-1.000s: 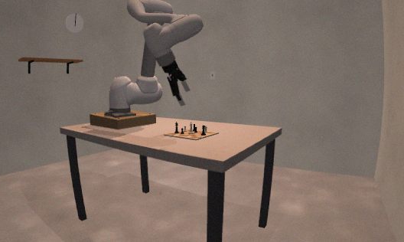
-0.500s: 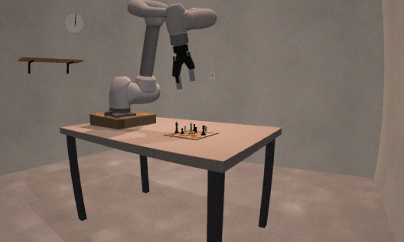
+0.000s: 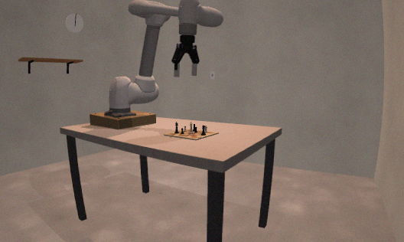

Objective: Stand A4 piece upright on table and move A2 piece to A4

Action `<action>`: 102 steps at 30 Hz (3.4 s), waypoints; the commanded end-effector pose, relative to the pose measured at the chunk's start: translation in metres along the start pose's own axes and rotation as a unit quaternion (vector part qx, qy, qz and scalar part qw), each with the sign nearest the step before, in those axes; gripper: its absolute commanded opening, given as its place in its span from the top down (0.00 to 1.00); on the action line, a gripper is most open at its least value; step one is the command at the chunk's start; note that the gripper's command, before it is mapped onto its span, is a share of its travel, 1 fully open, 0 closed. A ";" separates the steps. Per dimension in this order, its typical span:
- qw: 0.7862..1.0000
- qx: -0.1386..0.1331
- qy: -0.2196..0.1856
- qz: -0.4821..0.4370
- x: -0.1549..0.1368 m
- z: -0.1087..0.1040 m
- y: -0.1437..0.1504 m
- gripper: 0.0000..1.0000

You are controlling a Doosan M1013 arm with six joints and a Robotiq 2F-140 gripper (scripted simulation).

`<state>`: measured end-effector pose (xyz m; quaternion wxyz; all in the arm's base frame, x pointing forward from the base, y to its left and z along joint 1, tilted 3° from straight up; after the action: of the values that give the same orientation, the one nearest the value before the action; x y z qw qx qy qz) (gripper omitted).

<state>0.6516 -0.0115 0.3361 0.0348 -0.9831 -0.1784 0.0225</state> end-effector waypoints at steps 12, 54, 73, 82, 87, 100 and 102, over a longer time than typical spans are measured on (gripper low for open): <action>0.957 0.155 0.025 -0.246 -0.006 0.103 0.047 0.00; 0.667 0.205 0.418 -0.582 -0.049 0.285 0.155 0.00; 0.639 0.179 0.452 -0.596 -0.054 0.298 0.165 0.00; 0.639 0.179 0.452 -0.596 -0.054 0.298 0.165 0.00; 0.639 0.179 0.452 -0.596 -0.054 0.298 0.165 0.00; 0.639 0.179 0.452 -0.596 -0.054 0.298 0.165 0.00; 0.639 0.179 0.452 -0.596 -0.054 0.298 0.165 0.00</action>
<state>0.6414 -0.1667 0.0278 0.2922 -0.5261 -0.6798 -0.4191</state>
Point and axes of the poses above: the point where the finger pads meet when closed, its own z axis out along the fingers, its own y axis across the jaws, x = y × z, the point moved 5 cm from there along -z, back along the fingers, and after that the axes turned 14 degrees about -z, right-handed, at the moved point
